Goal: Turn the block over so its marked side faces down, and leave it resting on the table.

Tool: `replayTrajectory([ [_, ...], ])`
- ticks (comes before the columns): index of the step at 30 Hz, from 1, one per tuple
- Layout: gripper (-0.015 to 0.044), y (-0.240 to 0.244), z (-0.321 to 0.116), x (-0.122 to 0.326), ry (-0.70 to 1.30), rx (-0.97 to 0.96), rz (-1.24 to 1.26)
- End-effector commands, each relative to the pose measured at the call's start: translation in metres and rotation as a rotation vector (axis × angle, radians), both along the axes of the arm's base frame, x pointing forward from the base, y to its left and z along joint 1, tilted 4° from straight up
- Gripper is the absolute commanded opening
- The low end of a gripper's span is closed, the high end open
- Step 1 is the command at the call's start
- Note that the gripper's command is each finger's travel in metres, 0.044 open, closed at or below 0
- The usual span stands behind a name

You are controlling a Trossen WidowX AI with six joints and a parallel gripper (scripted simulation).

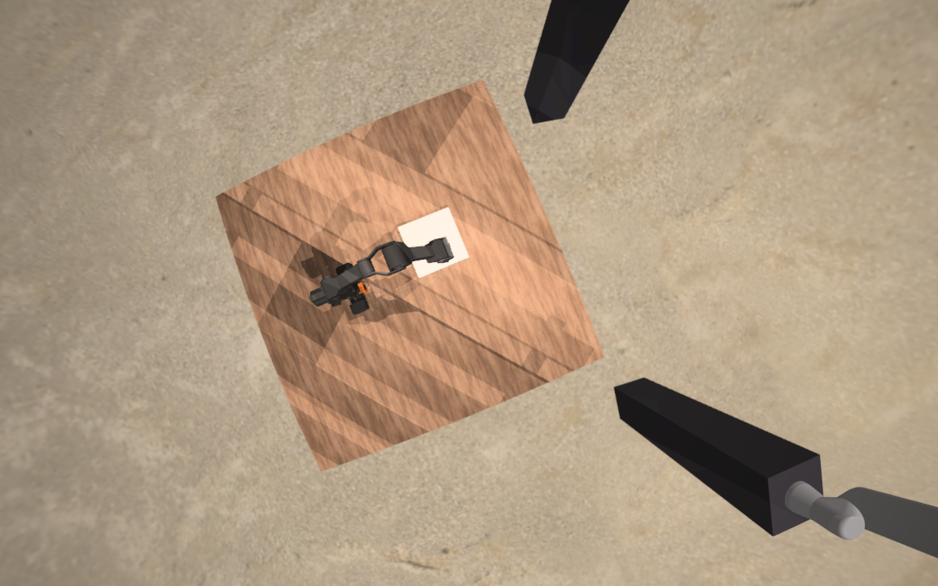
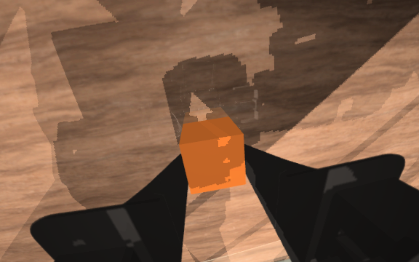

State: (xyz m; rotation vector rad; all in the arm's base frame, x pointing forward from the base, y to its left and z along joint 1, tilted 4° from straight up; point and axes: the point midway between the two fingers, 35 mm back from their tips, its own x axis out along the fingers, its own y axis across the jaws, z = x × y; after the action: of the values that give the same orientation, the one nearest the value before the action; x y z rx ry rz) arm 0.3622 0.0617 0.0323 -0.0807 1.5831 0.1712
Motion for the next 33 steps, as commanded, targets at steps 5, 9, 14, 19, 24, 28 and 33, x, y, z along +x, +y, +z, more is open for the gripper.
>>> replayTrajectory([
  [5,0.0,-0.002,0.029,0.001,-0.001,0.0,-0.005],
  [9,0.0,-0.002,0.029,0.001,-0.003,0.0,-0.005],
  [14,0.0,-0.002,0.027,0.002,-0.067,0.008,-0.007],
  [19,0.0,-0.001,0.024,0.003,-0.14,0.018,-0.01],
  [24,0.0,-0.001,0.022,0.003,-0.213,0.029,-0.015],
  [28,0.0,-0.001,0.021,0.003,-0.272,0.039,-0.019],
  [33,0.0,-0.001,0.021,0.002,-0.345,0.051,-0.024],
])
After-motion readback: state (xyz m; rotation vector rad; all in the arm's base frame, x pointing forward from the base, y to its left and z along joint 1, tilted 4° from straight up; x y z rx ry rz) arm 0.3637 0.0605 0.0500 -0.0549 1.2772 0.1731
